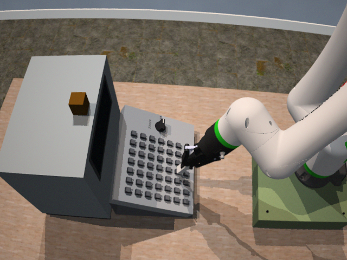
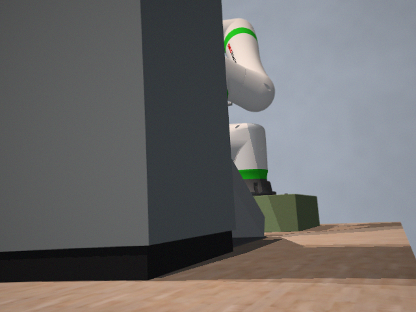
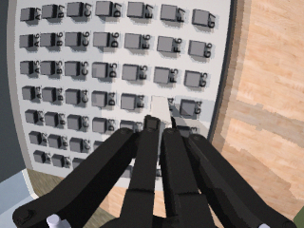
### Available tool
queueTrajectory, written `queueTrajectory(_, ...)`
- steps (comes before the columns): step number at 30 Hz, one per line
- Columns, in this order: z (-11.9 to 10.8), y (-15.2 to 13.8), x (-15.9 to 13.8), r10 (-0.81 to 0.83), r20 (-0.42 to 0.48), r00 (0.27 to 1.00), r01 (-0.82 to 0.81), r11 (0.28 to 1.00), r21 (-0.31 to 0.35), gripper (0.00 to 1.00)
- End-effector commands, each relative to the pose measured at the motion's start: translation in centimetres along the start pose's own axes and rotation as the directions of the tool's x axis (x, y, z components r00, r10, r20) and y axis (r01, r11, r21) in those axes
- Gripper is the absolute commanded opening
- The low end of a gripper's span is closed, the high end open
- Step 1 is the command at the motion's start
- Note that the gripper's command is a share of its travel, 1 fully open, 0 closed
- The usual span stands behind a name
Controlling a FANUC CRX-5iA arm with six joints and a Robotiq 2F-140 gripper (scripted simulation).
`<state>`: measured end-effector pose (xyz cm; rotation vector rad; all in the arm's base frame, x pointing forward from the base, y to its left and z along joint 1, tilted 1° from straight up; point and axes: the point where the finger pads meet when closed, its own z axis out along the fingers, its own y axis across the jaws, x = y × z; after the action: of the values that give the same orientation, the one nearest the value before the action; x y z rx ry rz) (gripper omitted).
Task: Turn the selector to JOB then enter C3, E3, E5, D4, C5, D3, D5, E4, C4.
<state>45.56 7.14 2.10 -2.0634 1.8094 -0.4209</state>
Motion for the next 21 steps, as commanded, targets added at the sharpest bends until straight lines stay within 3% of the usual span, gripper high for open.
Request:
queueTrajectory(1,-0.01,-0.02,0.00,0.000,0.000,1.000,0.000,1.000,0.000,0.00)
queueTrajectory(21,0.45,-0.03,0.00,0.000,0.000,1.000,0.000,1.000,0.000,0.00)
